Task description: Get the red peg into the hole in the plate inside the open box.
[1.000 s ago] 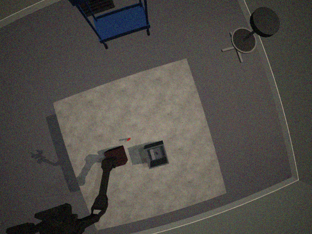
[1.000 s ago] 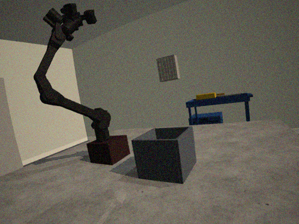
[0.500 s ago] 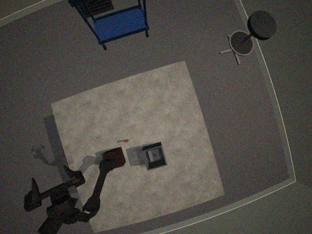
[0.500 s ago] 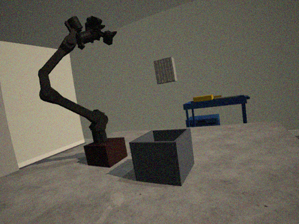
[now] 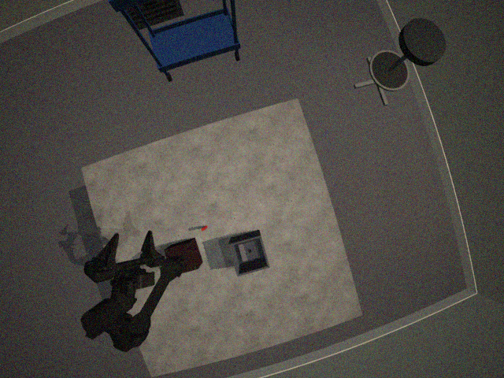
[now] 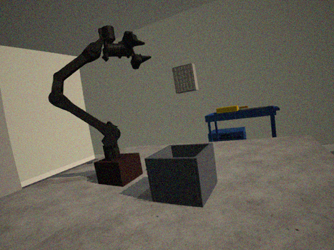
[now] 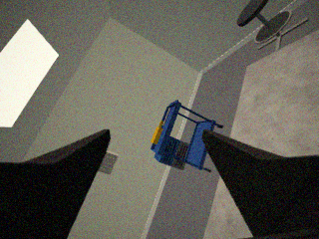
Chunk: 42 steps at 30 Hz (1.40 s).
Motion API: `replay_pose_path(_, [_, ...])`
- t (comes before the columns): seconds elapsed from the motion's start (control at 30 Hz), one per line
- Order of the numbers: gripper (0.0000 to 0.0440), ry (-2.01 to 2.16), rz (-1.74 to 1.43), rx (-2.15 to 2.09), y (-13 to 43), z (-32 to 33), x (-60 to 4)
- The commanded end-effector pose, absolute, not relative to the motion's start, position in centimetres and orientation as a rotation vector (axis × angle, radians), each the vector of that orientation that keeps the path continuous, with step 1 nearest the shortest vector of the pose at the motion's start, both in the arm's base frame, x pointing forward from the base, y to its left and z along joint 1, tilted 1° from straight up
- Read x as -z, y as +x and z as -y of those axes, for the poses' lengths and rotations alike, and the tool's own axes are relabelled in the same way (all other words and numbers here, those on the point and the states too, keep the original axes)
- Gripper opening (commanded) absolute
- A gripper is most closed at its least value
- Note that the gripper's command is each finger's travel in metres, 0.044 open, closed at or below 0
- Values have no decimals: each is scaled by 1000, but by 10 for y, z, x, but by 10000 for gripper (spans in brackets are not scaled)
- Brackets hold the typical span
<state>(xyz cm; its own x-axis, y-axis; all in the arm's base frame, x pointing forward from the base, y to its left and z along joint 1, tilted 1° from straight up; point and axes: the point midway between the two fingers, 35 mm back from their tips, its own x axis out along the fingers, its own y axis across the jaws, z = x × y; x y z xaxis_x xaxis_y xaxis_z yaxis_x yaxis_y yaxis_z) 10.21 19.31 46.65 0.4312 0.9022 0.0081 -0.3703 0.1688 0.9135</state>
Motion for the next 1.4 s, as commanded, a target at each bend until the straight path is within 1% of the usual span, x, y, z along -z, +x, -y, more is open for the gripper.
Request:
replay_pose_path(0.0, [440, 1045, -720, -906, 116, -202, -443])
replay_pose_path(0.37, [440, 1134, -954, -555, 160, -210, -365])
replay_pose_path(0.7, [440, 1222, -1133, -217, 184, -201, -296])
replay_pose_path(1.03, [440, 1304, -1272, 116, 190, -187, -236])
replay_pose_path(1.37, [440, 1331, -1380, 440, 179, -172, -183])
